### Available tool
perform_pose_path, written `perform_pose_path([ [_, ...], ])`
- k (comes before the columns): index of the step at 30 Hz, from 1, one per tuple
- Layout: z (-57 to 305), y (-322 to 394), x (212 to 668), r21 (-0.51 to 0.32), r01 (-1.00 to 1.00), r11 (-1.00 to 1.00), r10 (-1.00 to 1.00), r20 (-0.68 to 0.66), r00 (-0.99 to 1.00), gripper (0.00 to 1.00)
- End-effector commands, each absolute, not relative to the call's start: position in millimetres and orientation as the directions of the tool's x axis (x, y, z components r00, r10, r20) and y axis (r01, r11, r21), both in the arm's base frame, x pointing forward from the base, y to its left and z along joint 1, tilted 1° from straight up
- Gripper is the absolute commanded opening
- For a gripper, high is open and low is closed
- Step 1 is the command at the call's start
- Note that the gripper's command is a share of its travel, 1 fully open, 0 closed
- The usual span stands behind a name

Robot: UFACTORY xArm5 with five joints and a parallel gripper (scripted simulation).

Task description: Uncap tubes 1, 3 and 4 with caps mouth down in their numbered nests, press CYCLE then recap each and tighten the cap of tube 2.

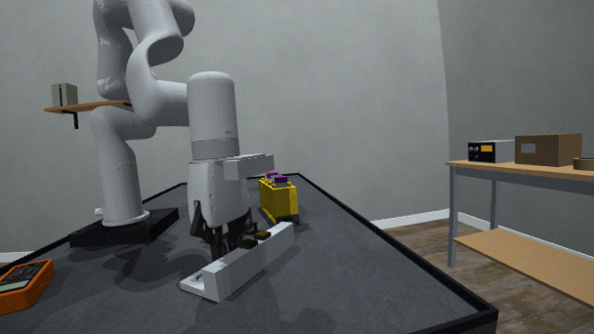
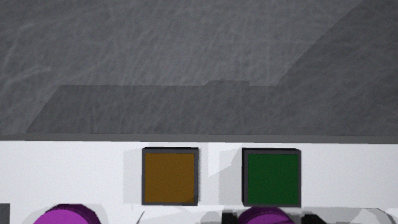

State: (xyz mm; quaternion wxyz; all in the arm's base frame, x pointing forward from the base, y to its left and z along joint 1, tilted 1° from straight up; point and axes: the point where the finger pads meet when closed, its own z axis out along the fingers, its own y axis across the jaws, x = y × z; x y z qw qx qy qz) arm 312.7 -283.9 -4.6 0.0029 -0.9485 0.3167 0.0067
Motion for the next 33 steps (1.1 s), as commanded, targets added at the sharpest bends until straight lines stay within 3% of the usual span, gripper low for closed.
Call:
perform_pose_path([
  [1, -3.8, -284.8, 313.6, 0.005, -0.601, -0.799, -0.601, -0.012, 0.799, 0.46],
  [15, -3.8, -284.8, 313.6, 0.005, -0.601, -0.799, -0.601, -0.012, 0.799, 0.46],
  [33, 76.3, -285.2, 314.8, 0.005, -0.601, -0.799, -0.601, -0.012, 0.799, 0.46],
])
